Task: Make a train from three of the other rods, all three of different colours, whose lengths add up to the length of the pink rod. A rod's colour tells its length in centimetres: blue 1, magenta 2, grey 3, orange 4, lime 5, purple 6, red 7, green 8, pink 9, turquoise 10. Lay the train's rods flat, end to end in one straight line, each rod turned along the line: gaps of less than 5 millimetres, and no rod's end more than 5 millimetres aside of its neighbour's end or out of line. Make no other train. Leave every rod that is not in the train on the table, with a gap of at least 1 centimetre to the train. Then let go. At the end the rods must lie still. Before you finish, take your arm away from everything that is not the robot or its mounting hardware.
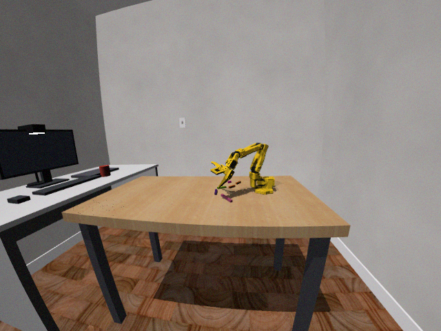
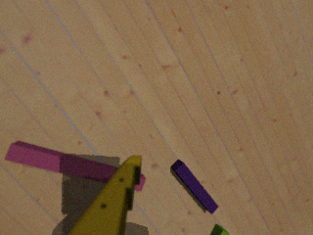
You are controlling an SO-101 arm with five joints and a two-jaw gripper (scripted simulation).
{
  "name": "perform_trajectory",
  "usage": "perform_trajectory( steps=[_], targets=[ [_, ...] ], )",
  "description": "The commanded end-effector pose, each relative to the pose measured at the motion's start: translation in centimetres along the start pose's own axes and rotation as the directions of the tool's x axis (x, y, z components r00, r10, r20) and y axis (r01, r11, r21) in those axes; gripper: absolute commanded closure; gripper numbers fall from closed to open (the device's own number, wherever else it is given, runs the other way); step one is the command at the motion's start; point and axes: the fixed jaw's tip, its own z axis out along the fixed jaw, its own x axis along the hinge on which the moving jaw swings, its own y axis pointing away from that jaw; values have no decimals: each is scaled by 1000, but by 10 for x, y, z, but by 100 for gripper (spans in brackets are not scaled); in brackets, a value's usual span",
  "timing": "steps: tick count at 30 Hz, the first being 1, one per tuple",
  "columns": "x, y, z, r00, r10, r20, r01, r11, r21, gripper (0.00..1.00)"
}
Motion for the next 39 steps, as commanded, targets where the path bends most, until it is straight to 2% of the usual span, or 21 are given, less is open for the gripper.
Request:
perform_trajectory(
  steps=[1, 2, 3, 19, 20, 36, 37, 39],
  targets=[
    [-16, -10, -12, 997, -32, 69, 29, 999, 44, 0],
    [-16, -10, -12, 997, -32, 69, 29, 999, 44, 0],
    [0, 0, -2, 1000, -21, -1, 21, 1000, -2, 0],
    [0, -1, -11, 988, -151, -10, 151, 988, -10, 0],
    [16, 9, -3, 987, -144, -73, 140, 988, -61, 0],
    [13, 7, -12, 960, -271, -64, 267, 961, -70, 0],
    [29, 16, -5, 957, -266, -118, 251, 960, -126, 0],
    [28, 16, -6, 952, -282, -115, 268, 955, -127, 0]
  ],
)
